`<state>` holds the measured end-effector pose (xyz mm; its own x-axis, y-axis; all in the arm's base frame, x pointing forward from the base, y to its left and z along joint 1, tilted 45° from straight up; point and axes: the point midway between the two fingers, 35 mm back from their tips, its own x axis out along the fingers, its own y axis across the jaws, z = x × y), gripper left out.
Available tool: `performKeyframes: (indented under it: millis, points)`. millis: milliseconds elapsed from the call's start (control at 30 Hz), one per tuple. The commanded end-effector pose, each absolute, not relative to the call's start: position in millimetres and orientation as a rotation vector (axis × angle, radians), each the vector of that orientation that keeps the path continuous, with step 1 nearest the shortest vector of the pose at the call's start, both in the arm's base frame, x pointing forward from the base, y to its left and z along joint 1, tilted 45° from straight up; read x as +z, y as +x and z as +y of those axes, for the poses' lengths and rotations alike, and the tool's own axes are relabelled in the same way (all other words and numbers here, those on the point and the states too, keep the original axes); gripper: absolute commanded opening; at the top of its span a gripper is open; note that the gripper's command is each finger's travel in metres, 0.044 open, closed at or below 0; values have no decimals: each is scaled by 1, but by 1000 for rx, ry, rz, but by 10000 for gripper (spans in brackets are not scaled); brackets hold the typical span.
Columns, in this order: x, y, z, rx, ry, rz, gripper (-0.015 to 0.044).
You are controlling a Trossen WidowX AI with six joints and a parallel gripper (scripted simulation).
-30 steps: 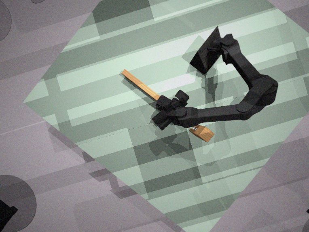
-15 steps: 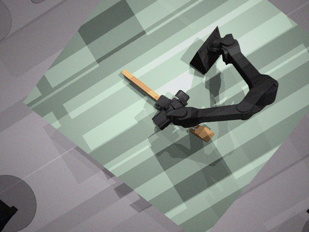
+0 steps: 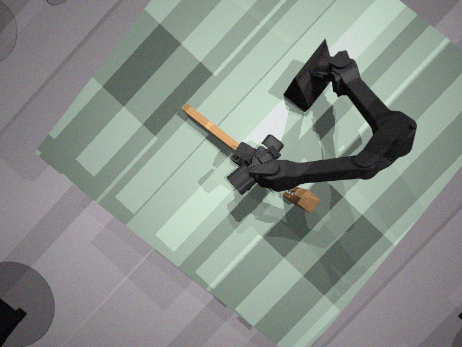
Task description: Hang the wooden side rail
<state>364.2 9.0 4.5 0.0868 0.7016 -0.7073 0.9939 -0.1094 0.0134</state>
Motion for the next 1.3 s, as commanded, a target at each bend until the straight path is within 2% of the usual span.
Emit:
performKeyframes:
  millis: [0,1267]
  points:
    - [10,367,3,-755,1873,1642,0]
    - [13,368,1,-755,1873,1642,0]
